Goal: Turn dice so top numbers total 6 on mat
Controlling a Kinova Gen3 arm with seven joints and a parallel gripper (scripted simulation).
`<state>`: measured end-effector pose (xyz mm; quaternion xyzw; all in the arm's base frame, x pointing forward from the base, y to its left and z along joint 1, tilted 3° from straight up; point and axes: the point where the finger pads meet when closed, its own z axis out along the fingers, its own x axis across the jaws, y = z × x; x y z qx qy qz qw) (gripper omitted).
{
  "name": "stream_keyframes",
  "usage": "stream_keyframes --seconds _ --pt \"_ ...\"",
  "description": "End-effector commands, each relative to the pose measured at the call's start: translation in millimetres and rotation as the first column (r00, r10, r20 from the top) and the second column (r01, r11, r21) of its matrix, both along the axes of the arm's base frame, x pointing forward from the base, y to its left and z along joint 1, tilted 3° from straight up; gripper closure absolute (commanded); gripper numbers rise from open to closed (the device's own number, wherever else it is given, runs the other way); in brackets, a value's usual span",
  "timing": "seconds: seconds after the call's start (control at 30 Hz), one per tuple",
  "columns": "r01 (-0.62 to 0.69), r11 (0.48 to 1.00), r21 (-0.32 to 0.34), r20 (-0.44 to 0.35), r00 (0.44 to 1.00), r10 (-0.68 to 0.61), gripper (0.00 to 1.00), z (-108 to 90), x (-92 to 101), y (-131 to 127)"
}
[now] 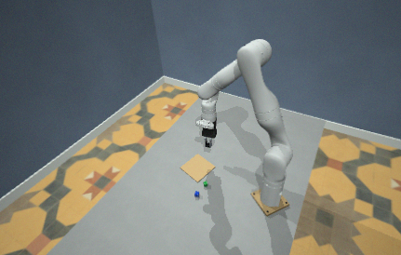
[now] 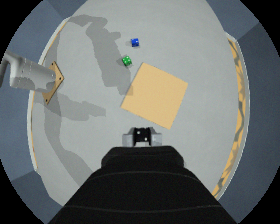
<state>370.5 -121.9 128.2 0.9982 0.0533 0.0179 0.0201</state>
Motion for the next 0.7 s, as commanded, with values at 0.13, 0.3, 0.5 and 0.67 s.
stream_keyframes --seconds 0.13,0.3,0.5,0.67 --pt "0.084 0.996 0.002 0.01 0.996 -0.084 0.6 2.7 -8.6 52" --pt "0.146 0.989 0.006 0.012 0.989 -0.146 0.6 2.0 -15.5 72" --pt "0.191 0.982 0.009 0.014 0.982 -0.191 0.6 1.4 -21.3 86" --pt "0.202 0.979 0.01 0.014 0.979 -0.202 0.6 1.3 -22.9 89"
